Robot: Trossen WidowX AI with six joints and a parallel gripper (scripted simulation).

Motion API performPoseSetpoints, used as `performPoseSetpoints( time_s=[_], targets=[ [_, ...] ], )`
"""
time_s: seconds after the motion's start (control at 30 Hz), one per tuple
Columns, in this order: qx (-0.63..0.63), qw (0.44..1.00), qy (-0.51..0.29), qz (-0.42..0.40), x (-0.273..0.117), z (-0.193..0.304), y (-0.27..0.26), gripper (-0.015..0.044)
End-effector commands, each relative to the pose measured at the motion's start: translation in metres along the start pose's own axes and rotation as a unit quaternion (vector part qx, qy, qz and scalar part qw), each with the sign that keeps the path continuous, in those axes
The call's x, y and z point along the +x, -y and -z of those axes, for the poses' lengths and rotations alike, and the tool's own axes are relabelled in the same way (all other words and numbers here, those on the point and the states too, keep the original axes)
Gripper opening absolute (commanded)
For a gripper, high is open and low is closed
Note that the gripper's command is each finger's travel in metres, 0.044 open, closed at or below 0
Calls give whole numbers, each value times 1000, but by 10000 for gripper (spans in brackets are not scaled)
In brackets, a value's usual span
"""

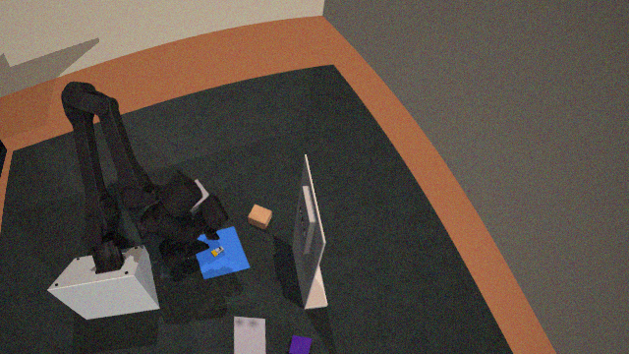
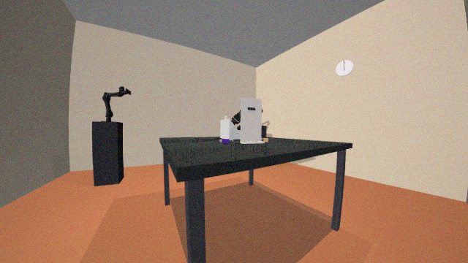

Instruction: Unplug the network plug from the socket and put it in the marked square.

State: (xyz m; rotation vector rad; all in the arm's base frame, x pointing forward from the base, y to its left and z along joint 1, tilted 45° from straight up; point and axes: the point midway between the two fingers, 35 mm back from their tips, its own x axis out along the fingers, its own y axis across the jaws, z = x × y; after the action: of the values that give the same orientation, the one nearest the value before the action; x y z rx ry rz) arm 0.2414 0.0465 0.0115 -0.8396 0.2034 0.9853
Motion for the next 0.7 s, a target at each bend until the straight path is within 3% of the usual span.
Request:
performPoseSetpoints(
  time_s=[0.0, 0.67],
  targets=[
    [-5, 1000, 2, 3, -4, -1, 6, 156],
    [-3, 1000, 5, 7, -20, -4, 13, 156]
  ],
)
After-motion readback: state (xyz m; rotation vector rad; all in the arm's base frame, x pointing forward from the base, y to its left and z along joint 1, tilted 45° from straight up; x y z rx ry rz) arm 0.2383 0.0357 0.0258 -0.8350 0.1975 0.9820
